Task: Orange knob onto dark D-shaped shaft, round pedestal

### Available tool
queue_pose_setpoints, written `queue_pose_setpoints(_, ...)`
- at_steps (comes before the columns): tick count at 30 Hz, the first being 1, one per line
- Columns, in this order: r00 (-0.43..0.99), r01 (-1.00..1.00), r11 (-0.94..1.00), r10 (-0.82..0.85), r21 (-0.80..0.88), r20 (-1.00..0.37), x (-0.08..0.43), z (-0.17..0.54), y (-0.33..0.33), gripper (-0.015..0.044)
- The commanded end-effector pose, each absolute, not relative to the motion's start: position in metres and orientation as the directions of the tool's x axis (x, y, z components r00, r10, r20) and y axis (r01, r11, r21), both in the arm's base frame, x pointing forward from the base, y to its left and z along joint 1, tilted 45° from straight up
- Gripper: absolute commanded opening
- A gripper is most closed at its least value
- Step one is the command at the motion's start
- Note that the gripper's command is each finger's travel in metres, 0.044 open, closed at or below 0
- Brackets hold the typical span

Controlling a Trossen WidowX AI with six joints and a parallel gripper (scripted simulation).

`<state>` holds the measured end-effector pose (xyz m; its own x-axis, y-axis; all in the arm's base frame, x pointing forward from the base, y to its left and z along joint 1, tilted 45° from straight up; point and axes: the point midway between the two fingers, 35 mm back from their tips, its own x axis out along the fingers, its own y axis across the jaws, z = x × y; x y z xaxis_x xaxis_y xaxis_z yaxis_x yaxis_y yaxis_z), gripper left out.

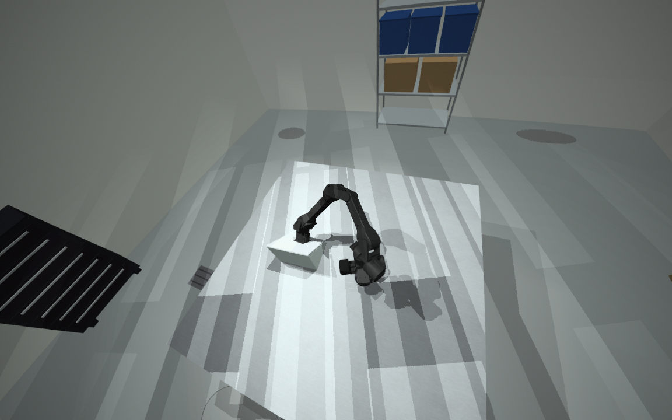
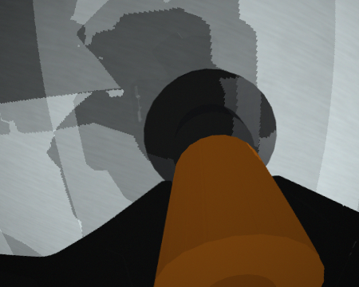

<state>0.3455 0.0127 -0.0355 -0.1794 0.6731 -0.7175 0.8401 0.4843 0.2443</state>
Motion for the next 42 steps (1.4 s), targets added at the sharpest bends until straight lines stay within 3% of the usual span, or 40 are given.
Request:
queue_pose_setpoints(1, -0.173, 0.843, 0.479, 0.672, 0.244, -0.72, 0.3481, -0.0355, 0.0112, 0.0)
queue_pose_setpoints(25, -0.173, 0.843, 0.479, 0.672, 0.244, -0.72, 0.3456, -0.0363, 0.0098, 0.0)
queue_pose_setpoints(32, -0.173, 0.927, 0.358, 0.672, 0.111, -0.72, 0.3461, -0.0349, 0.0093, 0.0)
queue_pose_setpoints(42, -0.173, 0.931, 0.351, 0.672, 0.104, -0.72, 0.3487, -0.0363, 0.0089, 0.0)
